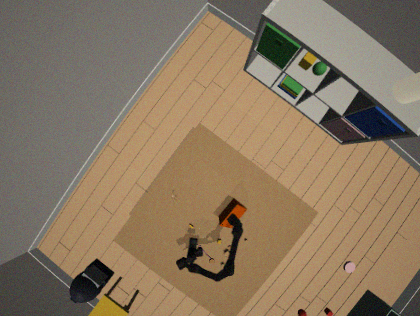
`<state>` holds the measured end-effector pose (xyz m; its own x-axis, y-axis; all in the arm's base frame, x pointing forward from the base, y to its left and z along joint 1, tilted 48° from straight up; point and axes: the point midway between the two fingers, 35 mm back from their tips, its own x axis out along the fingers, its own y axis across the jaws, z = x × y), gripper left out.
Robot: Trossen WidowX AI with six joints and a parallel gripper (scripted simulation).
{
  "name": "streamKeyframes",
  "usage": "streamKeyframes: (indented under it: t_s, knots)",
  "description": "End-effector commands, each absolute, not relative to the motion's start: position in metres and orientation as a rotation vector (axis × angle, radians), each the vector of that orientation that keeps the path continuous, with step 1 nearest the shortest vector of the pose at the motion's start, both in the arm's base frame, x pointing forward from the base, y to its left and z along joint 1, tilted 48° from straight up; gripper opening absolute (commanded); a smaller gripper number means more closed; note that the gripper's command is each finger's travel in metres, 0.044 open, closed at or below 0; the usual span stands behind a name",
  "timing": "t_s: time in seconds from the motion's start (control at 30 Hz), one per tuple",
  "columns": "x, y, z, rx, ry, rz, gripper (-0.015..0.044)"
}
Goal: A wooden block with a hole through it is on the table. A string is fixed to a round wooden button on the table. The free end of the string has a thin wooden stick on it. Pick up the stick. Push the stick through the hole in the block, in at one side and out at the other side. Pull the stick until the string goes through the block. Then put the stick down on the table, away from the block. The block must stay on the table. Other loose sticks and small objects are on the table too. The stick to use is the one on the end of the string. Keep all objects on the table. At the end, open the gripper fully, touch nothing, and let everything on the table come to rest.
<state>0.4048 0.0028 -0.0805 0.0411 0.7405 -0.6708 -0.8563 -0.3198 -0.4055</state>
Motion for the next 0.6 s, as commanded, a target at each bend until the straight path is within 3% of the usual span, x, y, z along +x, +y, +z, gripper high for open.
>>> streamKeyframes:
  t_s: [0.0, 0.57]
  knots:
    - [0.400, 0.007, -0.085, -1.003, 0.160, 1.618, 0.0000]
    - [0.385, 0.018, -0.096, -1.000, 0.158, 1.619, 0.0000]
